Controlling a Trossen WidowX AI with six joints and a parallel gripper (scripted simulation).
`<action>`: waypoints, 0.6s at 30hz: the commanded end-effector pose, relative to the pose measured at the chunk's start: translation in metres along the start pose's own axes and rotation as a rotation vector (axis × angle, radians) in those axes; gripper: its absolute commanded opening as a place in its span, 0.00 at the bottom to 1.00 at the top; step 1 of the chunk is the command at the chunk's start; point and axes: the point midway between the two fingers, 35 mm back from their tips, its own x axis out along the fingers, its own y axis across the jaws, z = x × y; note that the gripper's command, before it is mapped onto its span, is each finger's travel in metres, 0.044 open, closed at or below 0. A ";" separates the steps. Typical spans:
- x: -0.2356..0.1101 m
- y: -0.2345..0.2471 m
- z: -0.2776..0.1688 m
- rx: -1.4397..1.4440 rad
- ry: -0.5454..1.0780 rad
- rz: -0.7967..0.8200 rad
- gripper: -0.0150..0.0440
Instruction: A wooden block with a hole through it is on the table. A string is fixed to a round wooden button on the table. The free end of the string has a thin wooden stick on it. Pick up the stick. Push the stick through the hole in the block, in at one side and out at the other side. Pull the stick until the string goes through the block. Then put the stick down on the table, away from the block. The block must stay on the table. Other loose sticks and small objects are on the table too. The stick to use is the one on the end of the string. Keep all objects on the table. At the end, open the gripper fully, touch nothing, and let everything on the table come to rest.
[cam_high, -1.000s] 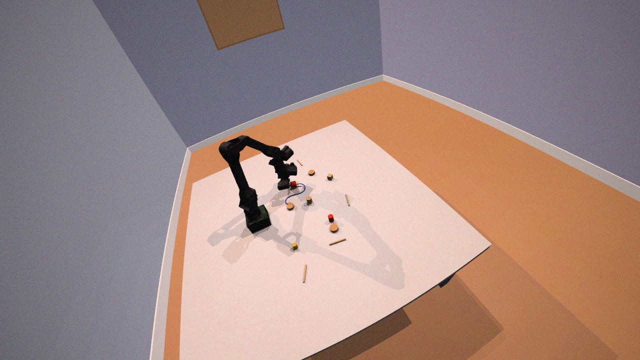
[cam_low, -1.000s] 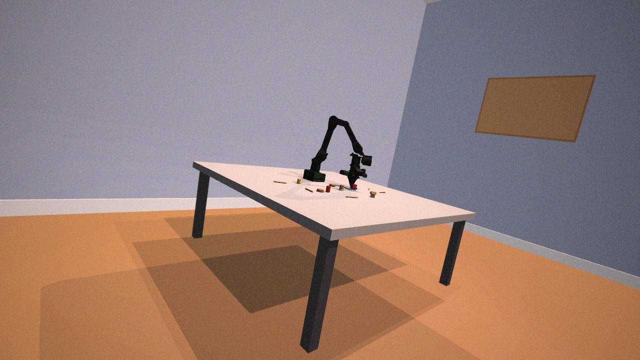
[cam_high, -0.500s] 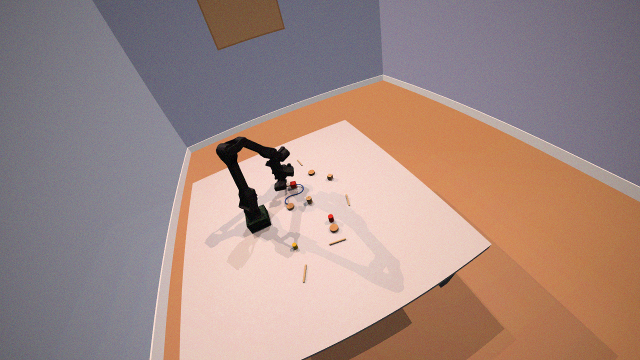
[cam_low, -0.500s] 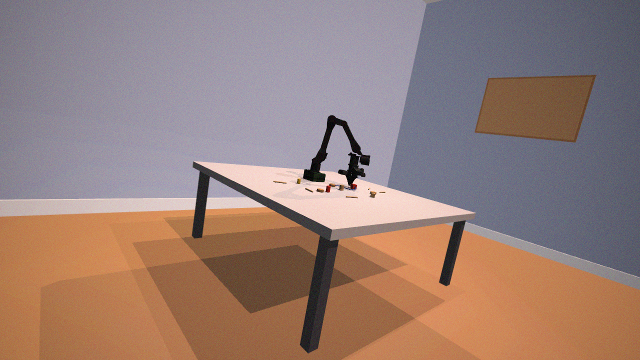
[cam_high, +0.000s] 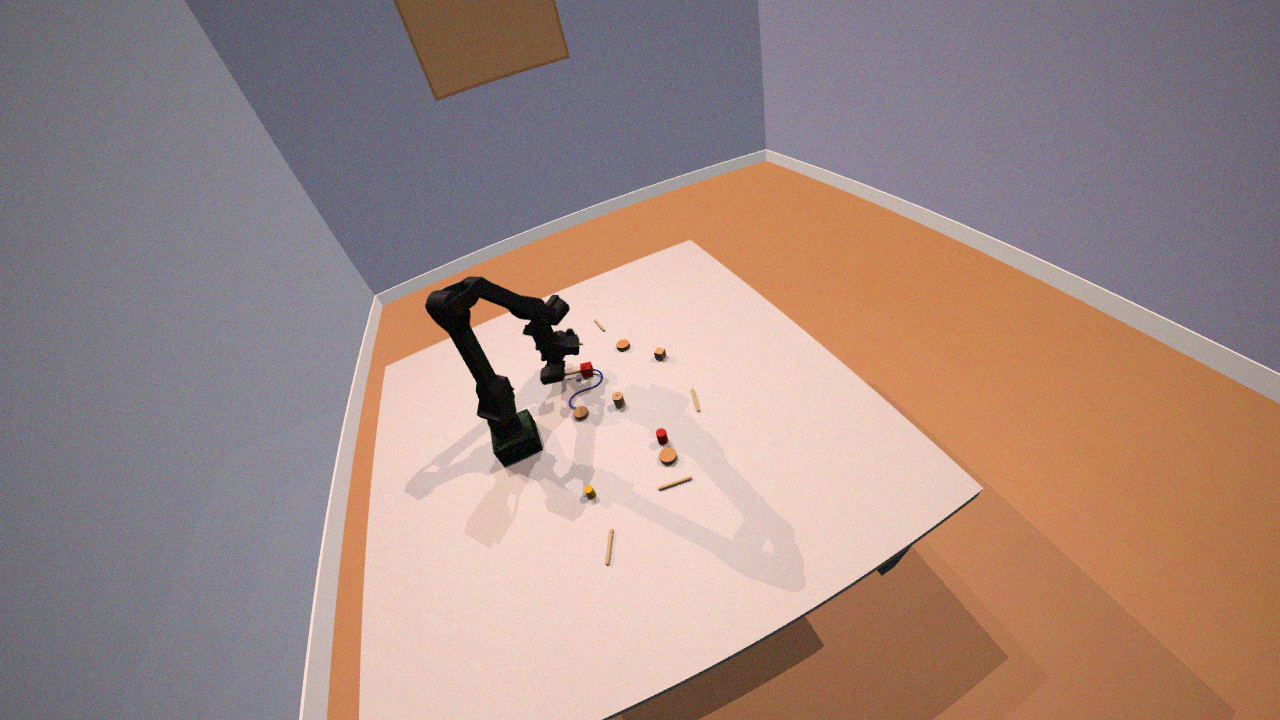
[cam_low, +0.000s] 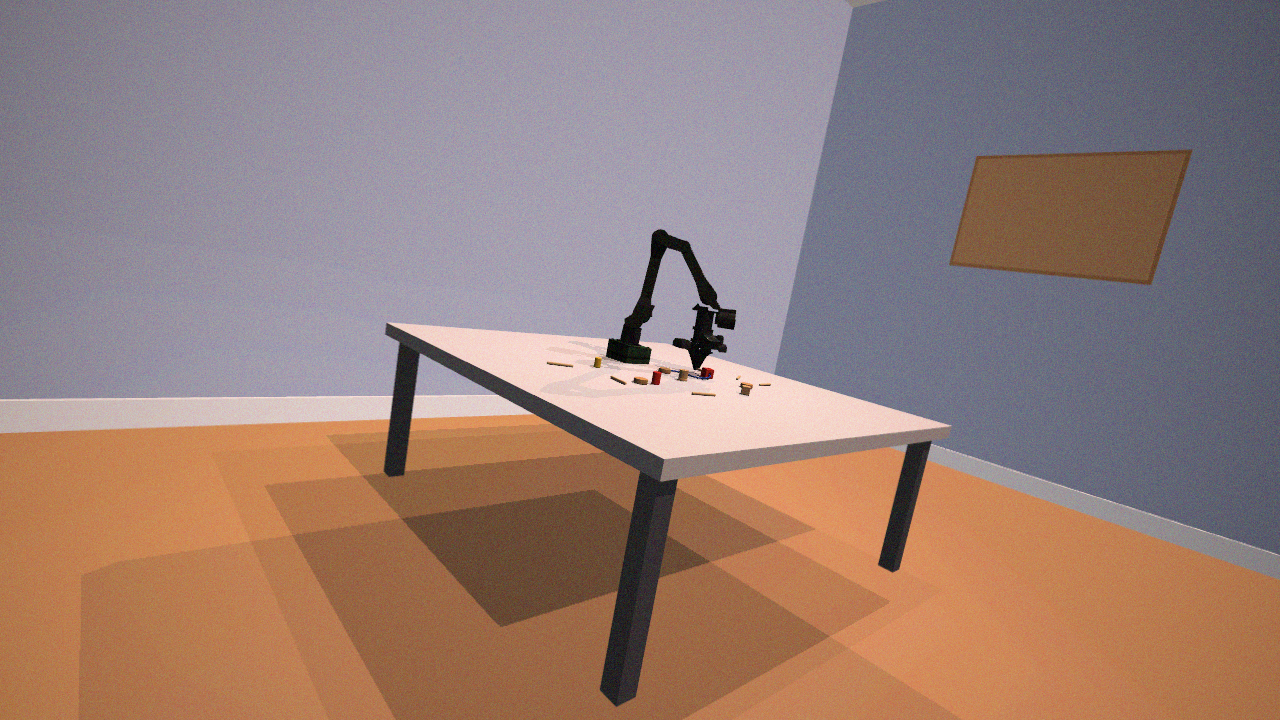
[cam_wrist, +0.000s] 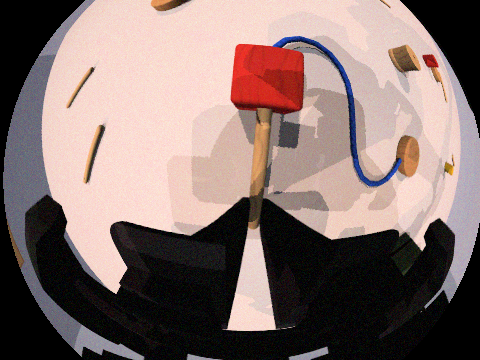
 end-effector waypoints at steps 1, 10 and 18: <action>0.000 -0.001 -0.006 0.004 -0.005 -0.001 0.25; 0.000 0.001 -0.021 0.004 -0.004 0.004 0.25; 0.000 0.007 -0.032 0.036 -0.003 0.006 0.25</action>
